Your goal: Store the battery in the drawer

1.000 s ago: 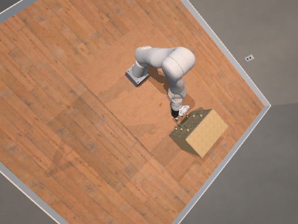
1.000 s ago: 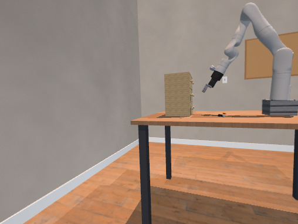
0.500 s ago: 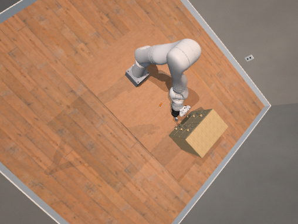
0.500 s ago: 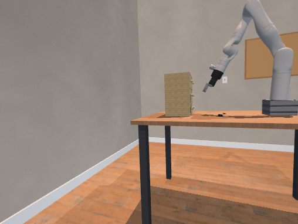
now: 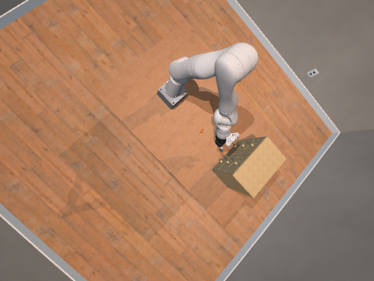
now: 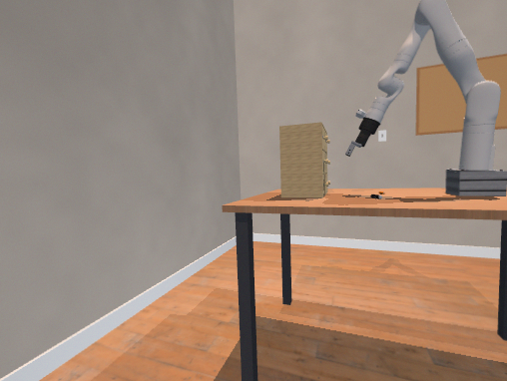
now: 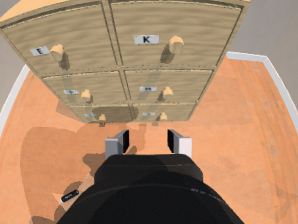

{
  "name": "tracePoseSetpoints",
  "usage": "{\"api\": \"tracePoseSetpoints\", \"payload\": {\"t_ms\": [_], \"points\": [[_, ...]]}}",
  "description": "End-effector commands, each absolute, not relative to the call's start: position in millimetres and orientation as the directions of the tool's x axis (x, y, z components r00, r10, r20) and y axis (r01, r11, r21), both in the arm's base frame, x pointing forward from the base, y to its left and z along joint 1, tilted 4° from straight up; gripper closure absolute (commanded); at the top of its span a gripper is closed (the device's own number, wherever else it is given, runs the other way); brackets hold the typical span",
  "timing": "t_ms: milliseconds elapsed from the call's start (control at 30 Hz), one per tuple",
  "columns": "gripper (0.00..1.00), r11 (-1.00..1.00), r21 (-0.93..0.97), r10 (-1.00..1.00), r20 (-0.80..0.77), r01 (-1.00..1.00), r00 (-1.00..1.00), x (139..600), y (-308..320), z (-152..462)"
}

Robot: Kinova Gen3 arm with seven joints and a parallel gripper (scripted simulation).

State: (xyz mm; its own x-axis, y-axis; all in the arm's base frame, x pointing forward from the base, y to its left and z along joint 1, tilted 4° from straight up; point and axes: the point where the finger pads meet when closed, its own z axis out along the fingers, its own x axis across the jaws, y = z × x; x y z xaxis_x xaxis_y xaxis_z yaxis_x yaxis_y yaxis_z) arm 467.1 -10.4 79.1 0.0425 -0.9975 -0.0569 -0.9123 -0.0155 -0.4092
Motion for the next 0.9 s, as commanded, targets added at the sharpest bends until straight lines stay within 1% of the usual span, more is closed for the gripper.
{"api": "tracePoseSetpoints", "payload": {"t_ms": [0, 867], "points": [[0.00, -0.030, -0.413, -0.997, -0.051, -0.910, 0.056, 470, -5, 83], [0.00, -0.035, -0.404, -0.997, -0.045, -0.914, 0.058, 477, -7, 94]]}}
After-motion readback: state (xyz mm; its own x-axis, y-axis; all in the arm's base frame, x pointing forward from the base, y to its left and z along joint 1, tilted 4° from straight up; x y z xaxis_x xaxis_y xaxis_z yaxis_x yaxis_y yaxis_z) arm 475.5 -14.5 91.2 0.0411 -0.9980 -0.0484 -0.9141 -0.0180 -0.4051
